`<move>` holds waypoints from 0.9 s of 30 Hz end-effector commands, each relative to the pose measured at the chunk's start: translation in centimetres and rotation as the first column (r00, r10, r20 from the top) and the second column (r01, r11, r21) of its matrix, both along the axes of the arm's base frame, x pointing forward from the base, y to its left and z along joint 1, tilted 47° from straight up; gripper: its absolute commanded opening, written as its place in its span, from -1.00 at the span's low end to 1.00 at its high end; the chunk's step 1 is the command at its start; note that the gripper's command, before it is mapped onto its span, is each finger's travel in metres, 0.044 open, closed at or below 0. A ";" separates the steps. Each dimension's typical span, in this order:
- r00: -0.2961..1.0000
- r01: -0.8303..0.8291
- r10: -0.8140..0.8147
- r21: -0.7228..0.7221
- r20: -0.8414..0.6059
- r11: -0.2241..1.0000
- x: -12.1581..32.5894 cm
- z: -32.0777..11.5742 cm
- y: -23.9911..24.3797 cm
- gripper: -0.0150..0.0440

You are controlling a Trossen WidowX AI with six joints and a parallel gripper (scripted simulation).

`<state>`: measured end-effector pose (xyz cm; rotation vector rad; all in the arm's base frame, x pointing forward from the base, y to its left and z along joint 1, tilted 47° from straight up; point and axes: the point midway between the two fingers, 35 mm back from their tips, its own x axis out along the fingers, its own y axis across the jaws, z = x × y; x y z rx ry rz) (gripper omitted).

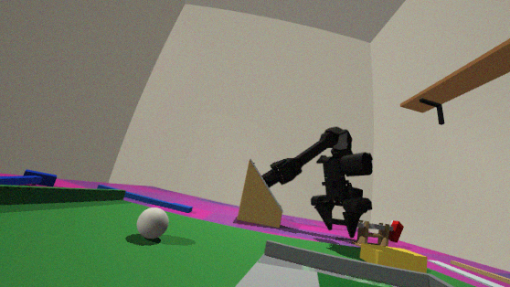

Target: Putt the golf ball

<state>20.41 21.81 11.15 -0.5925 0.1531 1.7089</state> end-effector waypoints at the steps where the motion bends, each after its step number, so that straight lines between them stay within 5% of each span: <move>1: 1.000 0.000 0.000 0.001 0.002 1.000 0.0 0.1 0.0 0.64; 12: 1.000 0.000 0.000 0.001 0.002 1.000 0.0 0.1 0.0 -0.33; 27: 1.000 -0.001 0.001 -0.016 0.005 1.000 0.5 1.0 -1.6 -0.49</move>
